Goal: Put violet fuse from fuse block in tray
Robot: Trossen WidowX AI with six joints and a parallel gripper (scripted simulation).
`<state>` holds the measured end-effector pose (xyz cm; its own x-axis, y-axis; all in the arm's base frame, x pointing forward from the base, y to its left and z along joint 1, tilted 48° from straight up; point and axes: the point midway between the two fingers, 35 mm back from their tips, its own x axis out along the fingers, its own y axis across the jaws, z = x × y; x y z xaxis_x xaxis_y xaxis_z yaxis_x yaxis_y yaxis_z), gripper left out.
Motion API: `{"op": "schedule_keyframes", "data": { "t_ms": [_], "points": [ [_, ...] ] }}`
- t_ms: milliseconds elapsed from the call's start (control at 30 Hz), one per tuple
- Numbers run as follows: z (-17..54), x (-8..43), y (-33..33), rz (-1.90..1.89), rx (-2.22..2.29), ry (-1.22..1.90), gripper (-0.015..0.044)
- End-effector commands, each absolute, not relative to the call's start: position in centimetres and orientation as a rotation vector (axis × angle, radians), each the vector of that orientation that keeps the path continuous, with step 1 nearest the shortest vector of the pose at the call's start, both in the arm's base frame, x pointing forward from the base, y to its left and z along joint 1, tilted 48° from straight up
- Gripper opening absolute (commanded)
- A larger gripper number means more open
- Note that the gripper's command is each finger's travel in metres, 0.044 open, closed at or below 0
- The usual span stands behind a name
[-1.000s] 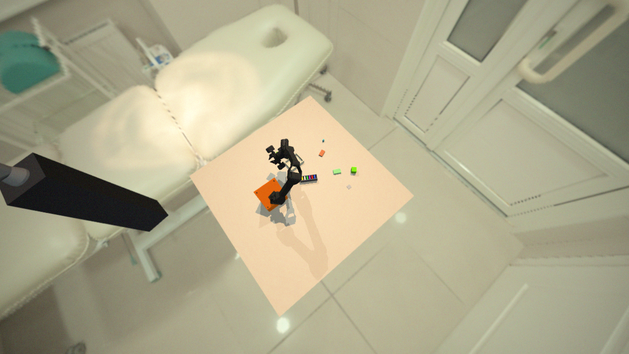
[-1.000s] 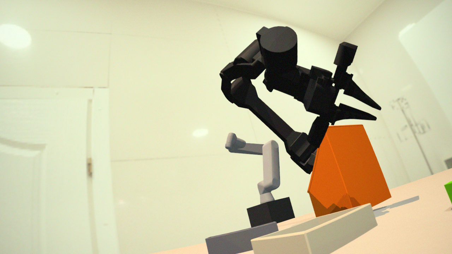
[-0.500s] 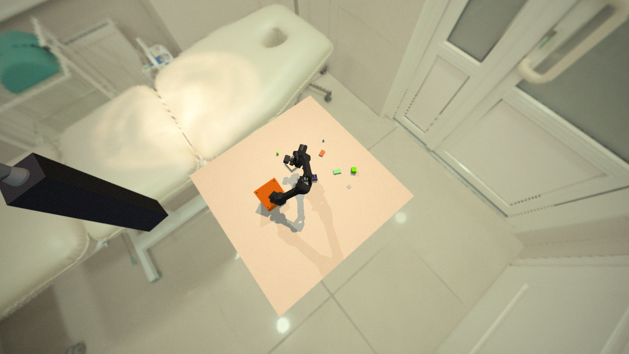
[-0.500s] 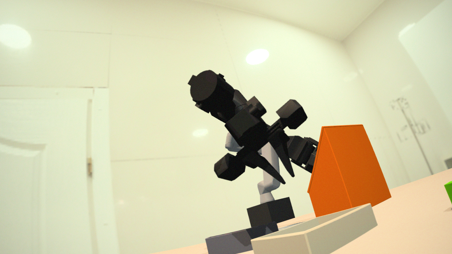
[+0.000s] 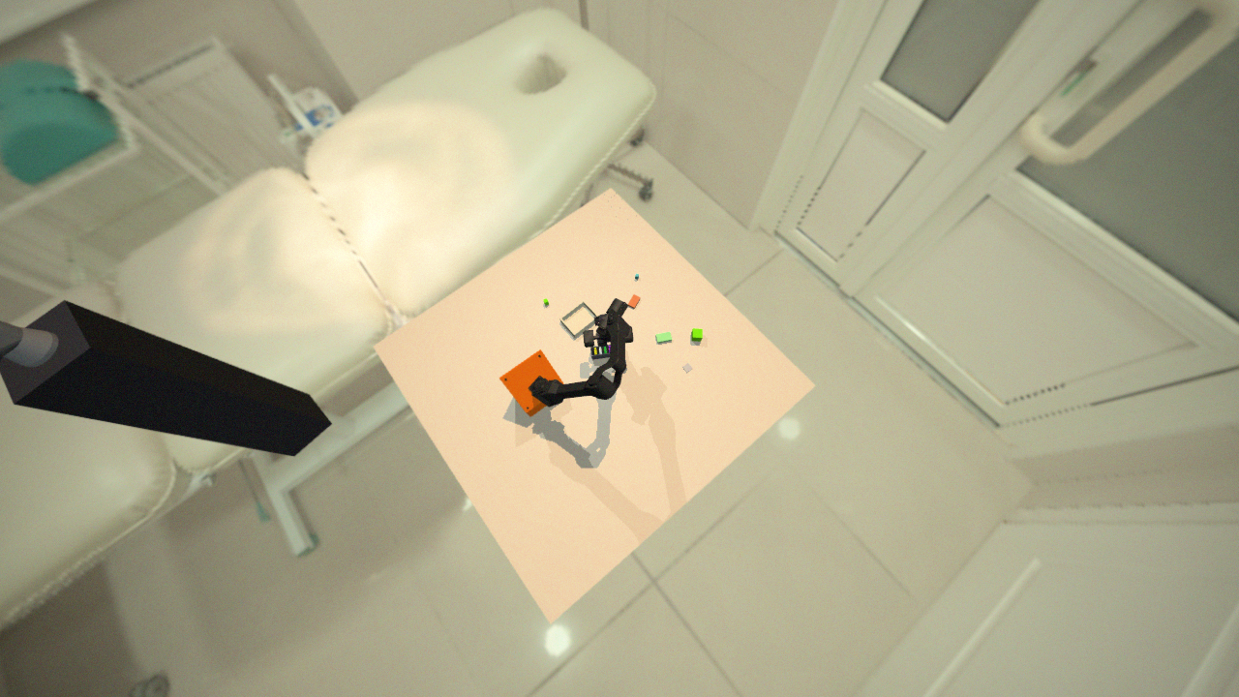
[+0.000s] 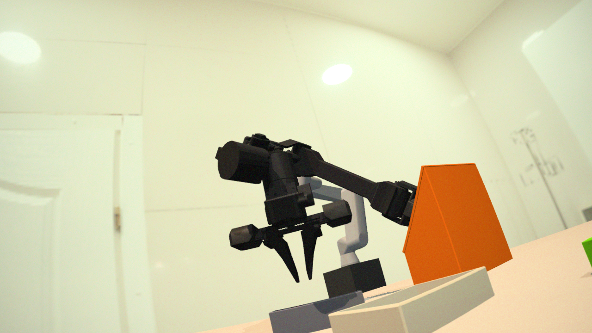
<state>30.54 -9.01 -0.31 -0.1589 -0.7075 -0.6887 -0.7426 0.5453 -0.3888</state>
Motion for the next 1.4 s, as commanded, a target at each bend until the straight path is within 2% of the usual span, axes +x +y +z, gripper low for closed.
{"op": "schedule_keyframes", "data": {
  "t_ms": [0,1367],
  "points": [
    [0.0,30.3,-9.3,0.056,-1.206,1.897,0.0074],
    [-2.2,29.7,-11.7,0.055,-1.207,1.897,0.0074]
  ]
}}
